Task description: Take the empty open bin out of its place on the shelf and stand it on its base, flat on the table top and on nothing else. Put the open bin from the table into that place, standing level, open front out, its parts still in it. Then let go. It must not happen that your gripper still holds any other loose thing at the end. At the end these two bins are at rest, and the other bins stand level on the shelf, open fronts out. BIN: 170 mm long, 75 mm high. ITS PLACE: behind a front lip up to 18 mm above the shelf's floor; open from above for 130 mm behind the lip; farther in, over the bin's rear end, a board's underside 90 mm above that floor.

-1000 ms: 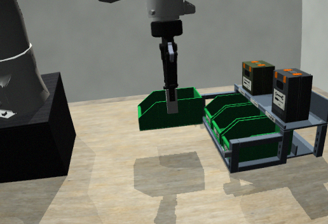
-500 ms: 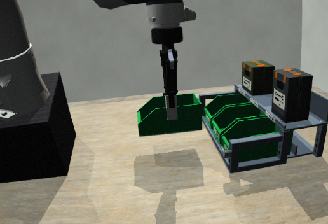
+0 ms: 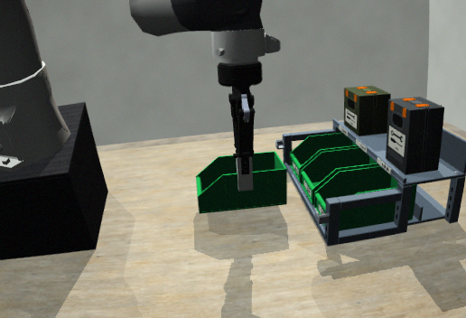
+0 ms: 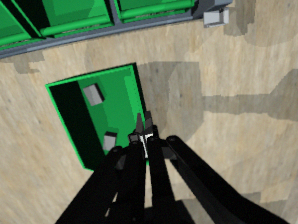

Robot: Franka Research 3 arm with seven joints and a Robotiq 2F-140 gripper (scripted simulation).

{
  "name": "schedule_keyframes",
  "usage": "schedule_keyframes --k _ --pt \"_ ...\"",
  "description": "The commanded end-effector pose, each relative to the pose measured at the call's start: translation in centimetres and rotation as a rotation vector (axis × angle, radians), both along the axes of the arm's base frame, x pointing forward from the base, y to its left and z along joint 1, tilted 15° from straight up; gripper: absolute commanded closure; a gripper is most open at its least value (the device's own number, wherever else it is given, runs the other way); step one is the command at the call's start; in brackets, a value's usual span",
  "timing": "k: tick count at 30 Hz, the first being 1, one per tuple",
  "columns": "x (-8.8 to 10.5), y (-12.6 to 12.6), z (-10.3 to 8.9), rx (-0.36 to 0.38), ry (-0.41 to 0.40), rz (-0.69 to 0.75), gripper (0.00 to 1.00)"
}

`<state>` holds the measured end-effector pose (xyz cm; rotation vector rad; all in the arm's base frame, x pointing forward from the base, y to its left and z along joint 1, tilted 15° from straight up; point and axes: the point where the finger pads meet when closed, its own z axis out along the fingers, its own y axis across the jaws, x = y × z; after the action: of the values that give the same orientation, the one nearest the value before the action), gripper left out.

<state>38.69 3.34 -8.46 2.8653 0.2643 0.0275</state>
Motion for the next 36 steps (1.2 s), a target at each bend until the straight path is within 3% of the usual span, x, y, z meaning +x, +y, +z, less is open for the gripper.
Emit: schedule_keyframes --k 1,12,36 --pt "0.7 0.6 -0.4 0.016 -0.031 -0.019 1.00" --pt "0.9 0.2 -2.1 0.016 -0.031 -0.019 1.00" --pt "0.9 0.1 -2.3 0.016 -0.031 -0.019 1.00"
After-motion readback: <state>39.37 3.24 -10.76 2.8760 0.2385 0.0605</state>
